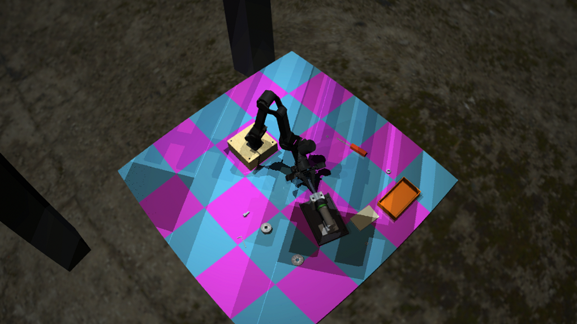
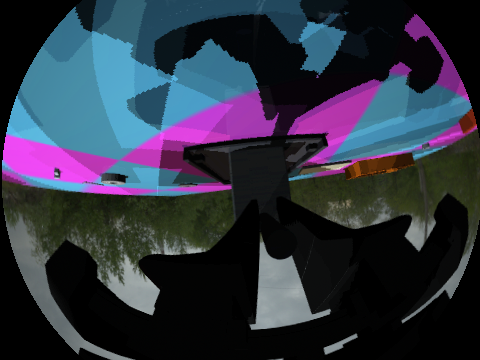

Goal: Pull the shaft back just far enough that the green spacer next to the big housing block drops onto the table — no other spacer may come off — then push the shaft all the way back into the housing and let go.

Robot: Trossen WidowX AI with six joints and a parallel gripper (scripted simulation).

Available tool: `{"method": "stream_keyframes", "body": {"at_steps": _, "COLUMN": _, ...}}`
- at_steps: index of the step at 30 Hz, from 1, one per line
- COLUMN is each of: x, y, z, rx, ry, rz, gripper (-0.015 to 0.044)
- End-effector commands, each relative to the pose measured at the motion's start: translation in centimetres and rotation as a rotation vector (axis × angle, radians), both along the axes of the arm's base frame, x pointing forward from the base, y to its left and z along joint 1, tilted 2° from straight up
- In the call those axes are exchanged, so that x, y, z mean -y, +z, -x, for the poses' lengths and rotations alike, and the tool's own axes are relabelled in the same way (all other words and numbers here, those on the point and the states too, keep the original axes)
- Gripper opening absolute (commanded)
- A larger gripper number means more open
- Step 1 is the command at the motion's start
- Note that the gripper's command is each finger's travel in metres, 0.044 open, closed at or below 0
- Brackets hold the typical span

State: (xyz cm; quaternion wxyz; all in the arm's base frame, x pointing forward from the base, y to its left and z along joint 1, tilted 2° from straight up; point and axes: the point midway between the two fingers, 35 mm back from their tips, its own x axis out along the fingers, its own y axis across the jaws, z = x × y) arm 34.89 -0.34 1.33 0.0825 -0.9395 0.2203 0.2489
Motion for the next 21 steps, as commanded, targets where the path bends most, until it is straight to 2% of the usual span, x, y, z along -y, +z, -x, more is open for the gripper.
{"method": "stream_keyframes", "body": {"at_steps": 1, "x": -0.02, "y": -0.03, "z": 0.10, "rx": 0.000, "ry": -0.002, "rz": -0.002, "gripper": 0.0000}}
{"method": "stream_keyframes", "body": {"at_steps": 21, "x": -0.12, "y": -0.04, "z": 0.29, "rx": 0.000, "ry": -0.002, "rz": -0.002, "gripper": 0.0000}}
